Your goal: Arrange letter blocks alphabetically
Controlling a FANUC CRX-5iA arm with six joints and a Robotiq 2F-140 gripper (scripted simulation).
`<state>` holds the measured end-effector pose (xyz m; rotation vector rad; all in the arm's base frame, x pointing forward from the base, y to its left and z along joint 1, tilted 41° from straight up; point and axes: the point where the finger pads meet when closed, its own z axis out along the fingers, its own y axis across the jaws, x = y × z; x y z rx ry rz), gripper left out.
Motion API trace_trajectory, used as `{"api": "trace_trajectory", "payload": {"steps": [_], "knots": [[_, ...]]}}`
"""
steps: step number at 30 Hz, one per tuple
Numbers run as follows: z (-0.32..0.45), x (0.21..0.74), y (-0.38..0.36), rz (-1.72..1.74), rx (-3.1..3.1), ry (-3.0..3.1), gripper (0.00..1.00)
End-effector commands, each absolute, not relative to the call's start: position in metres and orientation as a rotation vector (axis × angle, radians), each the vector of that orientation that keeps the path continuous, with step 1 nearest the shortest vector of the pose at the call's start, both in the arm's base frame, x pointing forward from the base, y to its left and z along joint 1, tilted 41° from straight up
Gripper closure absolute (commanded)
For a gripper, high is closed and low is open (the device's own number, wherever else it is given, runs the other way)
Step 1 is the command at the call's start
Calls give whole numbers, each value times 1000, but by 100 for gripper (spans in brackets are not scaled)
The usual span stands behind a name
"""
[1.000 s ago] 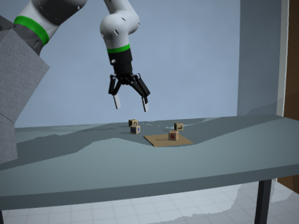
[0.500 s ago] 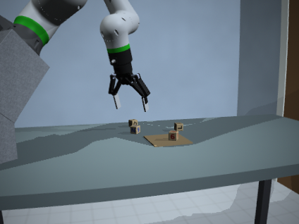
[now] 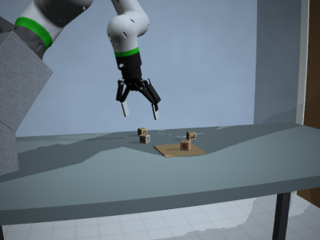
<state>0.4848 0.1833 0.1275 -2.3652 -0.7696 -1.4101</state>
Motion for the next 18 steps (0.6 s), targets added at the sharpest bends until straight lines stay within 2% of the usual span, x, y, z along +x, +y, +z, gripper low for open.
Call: {"api": "trace_trajectory", "payload": {"steps": [1,18], "knots": [[128,485,183,-1410,-2365,-770,0],[108,480,149,-1409,-2366,-770,0]]}}
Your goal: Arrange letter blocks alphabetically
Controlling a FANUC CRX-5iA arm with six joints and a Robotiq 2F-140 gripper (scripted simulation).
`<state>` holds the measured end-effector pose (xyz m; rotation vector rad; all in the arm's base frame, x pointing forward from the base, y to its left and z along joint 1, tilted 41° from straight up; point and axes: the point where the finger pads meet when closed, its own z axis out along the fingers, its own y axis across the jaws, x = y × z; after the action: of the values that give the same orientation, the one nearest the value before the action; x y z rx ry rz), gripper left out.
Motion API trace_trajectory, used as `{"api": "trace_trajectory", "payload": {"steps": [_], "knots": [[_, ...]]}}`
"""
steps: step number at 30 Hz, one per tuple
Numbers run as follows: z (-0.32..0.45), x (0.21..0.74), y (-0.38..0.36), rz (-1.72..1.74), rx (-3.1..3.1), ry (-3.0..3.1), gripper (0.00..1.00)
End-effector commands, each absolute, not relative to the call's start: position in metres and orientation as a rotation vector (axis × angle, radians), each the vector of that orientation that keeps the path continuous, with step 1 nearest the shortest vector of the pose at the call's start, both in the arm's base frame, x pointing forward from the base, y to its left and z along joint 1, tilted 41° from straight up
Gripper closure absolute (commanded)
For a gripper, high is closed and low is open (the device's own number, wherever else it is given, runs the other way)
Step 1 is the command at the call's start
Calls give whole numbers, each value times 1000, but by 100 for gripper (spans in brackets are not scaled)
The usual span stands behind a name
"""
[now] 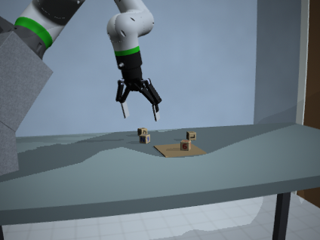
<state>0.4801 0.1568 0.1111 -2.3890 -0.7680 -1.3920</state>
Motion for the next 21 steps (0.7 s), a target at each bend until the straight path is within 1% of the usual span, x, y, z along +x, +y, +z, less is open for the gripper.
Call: {"api": "trace_trajectory", "payload": {"steps": [1,5,8,12,21], "knots": [[108,480,149,-1409,-2366,-770,0],[92,476,125,-1404,-2368,-772,0],[92,476,125,-1404,-2368,-772,0],[78,473,101,-1406,-2367,-772,0],[66,470,79,-1411,-2365,-770,0]]}}
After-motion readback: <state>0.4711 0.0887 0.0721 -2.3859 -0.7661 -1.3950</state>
